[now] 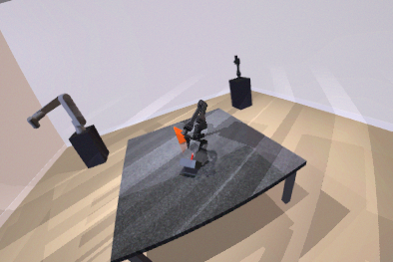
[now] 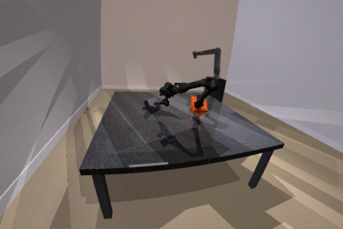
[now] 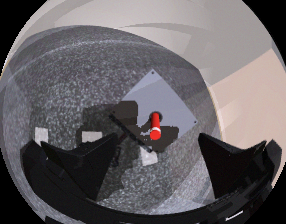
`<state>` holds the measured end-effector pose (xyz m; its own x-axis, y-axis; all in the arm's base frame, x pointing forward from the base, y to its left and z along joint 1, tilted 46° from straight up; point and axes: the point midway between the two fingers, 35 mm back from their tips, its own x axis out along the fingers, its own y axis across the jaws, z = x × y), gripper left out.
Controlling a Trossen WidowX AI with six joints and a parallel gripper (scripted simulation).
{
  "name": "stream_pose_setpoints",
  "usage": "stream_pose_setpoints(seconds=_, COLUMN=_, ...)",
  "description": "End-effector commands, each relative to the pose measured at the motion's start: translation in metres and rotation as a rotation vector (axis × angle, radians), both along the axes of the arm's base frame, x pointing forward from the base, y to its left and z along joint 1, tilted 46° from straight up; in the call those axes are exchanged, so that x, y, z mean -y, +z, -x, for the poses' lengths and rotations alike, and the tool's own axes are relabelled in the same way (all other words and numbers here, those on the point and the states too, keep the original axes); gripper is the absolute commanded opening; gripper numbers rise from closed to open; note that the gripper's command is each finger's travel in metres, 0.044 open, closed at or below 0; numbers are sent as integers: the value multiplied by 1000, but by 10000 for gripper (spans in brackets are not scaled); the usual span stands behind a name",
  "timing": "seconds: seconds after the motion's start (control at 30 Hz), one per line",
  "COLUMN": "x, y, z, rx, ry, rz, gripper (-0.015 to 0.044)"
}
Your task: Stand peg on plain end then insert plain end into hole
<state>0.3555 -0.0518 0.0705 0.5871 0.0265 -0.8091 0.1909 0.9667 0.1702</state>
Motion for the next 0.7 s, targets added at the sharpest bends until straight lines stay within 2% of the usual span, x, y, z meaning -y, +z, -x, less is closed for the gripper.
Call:
stream_pose_setpoints(seconds=0.0, x=0, y=5, z=3, rx=3, ry=5, rz=0, gripper=440)
stream_pose_setpoints(seconds=0.67, x=1, y=23, z=17, rx=2, ry=3, rz=0, gripper=440)
